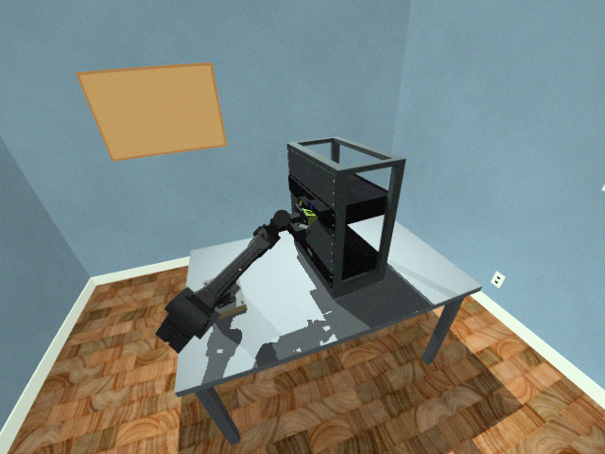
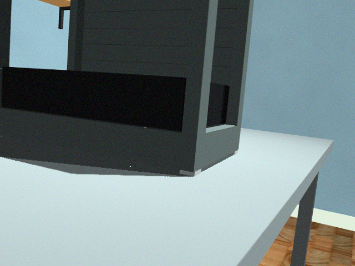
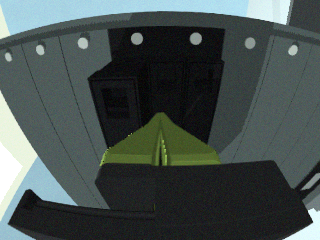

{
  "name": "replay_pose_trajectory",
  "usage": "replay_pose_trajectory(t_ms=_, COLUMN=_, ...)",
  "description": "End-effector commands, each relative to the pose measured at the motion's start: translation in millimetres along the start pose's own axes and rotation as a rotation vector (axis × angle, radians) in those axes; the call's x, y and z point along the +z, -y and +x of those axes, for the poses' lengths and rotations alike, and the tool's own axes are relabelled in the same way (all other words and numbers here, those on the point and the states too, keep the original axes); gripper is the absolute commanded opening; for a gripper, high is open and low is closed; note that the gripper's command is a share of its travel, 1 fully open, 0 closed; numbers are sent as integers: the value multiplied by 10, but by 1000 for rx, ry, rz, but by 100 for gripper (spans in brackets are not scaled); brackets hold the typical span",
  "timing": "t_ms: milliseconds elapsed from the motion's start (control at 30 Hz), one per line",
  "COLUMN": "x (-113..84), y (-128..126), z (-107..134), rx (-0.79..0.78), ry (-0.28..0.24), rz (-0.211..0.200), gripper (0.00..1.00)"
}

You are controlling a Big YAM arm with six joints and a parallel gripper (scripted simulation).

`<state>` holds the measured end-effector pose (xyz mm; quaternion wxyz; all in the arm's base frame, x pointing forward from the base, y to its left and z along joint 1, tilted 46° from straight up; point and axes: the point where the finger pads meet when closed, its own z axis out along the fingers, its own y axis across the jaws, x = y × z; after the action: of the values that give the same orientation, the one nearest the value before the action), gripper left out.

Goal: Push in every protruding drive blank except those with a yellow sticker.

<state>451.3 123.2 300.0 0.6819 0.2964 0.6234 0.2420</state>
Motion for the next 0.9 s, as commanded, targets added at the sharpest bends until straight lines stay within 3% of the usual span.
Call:
replay_pose_trajectory(t_ms=0, x=249, y=-17, z=-34, rx=15, ry=15, rz=19, gripper=0)
replay_pose_trajectory(t_ms=867, x=250, y=-4, z=-21, rx=11, ry=11, rz=24, gripper=0)
